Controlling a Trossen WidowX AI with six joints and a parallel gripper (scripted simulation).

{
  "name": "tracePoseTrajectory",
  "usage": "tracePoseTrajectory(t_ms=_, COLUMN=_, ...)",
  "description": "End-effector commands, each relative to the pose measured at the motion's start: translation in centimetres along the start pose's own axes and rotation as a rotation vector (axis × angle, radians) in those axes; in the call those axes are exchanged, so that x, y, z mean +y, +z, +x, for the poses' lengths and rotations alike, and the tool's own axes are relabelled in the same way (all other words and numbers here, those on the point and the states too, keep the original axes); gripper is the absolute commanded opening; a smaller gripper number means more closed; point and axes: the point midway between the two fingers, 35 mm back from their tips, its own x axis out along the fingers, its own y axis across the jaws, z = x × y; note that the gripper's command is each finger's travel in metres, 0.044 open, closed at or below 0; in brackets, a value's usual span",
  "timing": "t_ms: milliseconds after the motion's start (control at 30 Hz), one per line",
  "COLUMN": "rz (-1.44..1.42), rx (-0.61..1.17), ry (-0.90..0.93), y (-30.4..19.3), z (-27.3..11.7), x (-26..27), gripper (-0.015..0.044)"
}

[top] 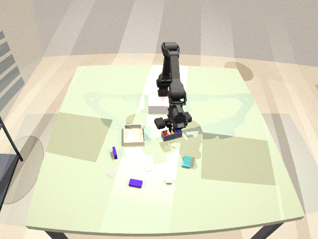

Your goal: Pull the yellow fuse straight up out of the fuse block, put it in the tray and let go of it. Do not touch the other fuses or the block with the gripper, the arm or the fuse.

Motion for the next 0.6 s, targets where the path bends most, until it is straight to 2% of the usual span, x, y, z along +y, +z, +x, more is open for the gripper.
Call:
tracePoseTrajectory(t_ms=0, rz=-0.003, rx=0.001, ry=0.005, y=-0.07, z=0.39, x=0.09, gripper=0.0064)
tracePoseTrajectory(t_ms=167, rz=-0.003, rx=0.002, ry=0.005, y=-0.07, z=0.52, x=0.09, gripper=0.0064)
tracePoseTrajectory(t_ms=467, rz=0.000, rx=0.002, ry=0.000, y=-0.05, z=0.42, x=0.01, gripper=0.0004)
tracePoseTrajectory(t_ms=567, rz=0.000, rx=0.002, ry=0.000, y=-0.05, z=0.42, x=0.01, gripper=0.0000)
